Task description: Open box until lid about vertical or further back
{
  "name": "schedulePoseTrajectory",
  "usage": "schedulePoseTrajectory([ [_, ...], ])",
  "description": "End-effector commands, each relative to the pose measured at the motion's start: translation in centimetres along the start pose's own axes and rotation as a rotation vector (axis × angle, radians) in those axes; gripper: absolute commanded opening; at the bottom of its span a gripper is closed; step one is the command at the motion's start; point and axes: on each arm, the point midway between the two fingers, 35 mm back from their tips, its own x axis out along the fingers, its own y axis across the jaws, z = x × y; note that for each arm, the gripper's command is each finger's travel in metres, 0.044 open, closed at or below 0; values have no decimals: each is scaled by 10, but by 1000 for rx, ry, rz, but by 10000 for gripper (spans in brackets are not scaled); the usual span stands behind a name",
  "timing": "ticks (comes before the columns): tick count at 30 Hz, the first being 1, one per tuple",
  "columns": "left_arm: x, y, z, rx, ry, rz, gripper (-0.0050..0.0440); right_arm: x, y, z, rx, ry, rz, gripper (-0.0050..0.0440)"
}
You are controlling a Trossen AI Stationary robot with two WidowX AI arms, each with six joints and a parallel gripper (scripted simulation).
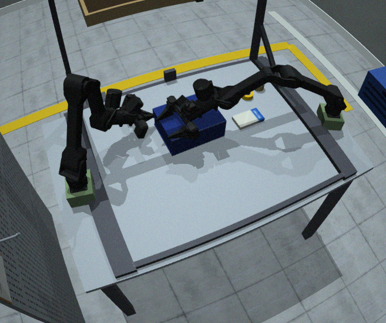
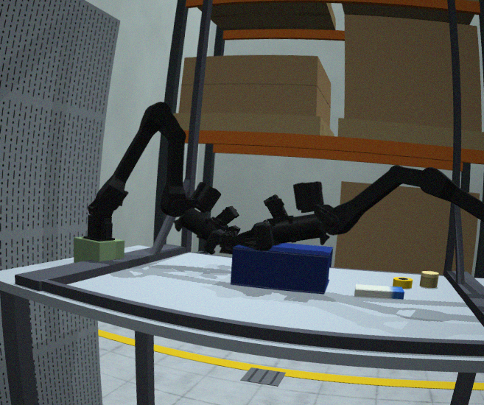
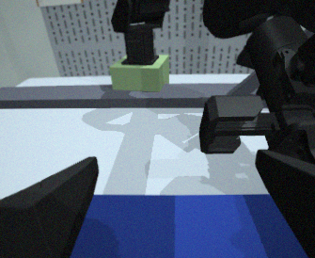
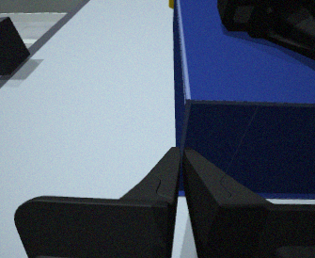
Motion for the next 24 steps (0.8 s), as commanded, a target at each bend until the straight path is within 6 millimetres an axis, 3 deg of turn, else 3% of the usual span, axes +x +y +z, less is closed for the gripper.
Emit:
schedulePoseTrajectory([
  [1, 5, 3, -53, 55, 93, 13, 440, 0, 2, 6, 13, -15, 4, 6],
  [11, 6, 3, -53, 55, 93, 13, 440, 0, 2, 6, 16, -15, 1, 6],
  [12, 4, 2, -39, 47, 74, 11, 440, -1, 2, 7, 16, -15, 1, 6],
  [20, 4, 2, -39, 47, 74, 11, 440, 0, 11, 4, 13, -12, 2, 6],
  [21, 6, 3, -53, 55, 93, 13, 440, -1, 14, 4, 13, -12, 2, 6],
  [24, 6, 3, -54, 55, 93, 13, 440, -2, 20, 3, 13, -10, 6, 6],
])
